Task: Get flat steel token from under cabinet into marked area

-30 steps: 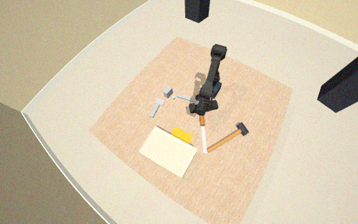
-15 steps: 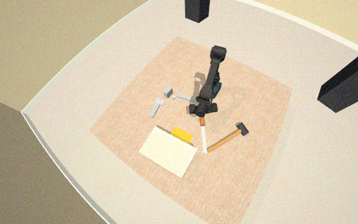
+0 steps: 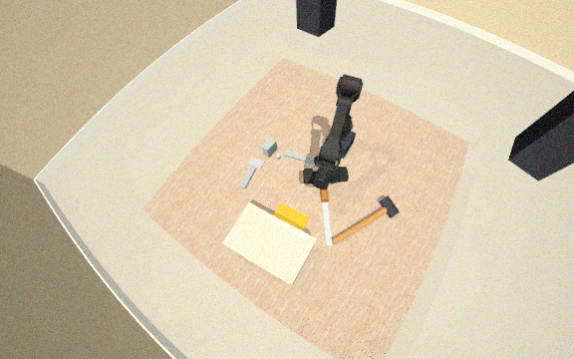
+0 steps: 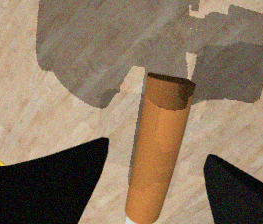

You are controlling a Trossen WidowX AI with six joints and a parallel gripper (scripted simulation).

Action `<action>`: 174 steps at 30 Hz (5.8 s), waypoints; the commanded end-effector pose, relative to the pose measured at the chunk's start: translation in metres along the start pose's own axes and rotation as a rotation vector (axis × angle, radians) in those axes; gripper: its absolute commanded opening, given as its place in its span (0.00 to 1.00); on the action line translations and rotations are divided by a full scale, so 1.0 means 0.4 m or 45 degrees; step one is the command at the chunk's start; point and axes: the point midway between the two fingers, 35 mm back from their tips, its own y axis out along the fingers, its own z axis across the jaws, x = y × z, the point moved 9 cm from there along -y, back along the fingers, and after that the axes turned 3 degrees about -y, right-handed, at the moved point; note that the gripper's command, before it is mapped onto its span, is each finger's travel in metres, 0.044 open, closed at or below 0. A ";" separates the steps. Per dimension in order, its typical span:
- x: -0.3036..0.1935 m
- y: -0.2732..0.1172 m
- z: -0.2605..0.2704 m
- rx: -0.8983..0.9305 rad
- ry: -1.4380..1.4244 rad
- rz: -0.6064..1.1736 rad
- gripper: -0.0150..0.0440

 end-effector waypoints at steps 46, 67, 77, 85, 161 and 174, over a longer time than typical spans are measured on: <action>0.007 0.104 -0.002 -0.005 0.001 -0.009 0.25; -0.004 0.096 -0.030 -0.012 0.001 -0.020 0.25; -0.005 0.096 -0.035 -0.012 0.001 -0.020 0.25; -0.006 0.096 -0.038 -0.012 0.001 -0.020 0.25; -0.012 0.101 -0.049 -0.012 0.028 -0.020 0.71; -0.003 0.111 -0.050 -0.012 0.058 -0.020 0.71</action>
